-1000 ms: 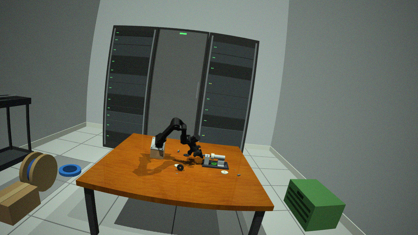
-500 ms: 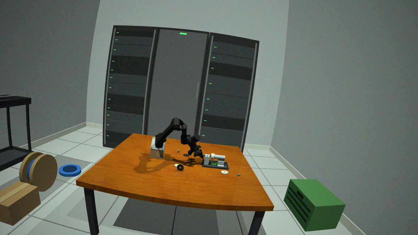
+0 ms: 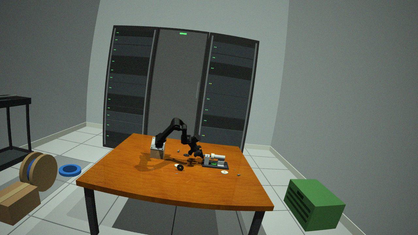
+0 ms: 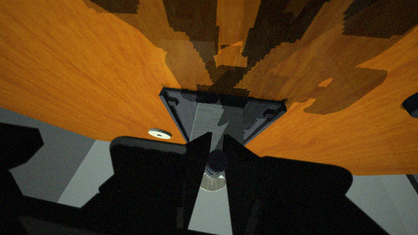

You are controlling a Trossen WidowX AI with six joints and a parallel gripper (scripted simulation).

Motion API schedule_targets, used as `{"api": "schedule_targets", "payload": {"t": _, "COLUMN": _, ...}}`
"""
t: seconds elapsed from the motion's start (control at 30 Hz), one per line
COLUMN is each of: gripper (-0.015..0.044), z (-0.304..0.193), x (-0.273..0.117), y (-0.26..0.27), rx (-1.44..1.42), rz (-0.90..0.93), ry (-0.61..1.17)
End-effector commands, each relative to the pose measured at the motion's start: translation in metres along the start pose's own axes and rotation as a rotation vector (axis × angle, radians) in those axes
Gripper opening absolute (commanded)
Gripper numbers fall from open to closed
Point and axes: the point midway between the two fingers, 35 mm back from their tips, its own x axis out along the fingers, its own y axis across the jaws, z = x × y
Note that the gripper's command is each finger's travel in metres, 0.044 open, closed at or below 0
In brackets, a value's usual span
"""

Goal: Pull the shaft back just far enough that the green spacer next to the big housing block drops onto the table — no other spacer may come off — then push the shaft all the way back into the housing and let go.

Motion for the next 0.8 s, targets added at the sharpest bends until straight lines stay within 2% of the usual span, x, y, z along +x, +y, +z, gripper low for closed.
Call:
{"api": "schedule_targets", "payload": {"t": 0.0, "gripper": 0.0, "z": -0.0041, "x": 0.0015, "y": 0.0011, "rx": 0.003, "rz": 0.004, "ry": 0.007}}
{"api": "schedule_targets", "payload": {"t": 0.63, "gripper": 0.0, "z": -0.0055, "x": 0.0028, "y": 0.0012, "rx": 0.003, "rz": 0.004, "ry": 0.007}}
{"api": "schedule_targets", "payload": {"t": 0.77, "gripper": 0.0105, "z": -0.0013, "x": 0.0013, "y": 0.0, "rx": 0.0, "rz": 0.0, "ry": 0.0}}
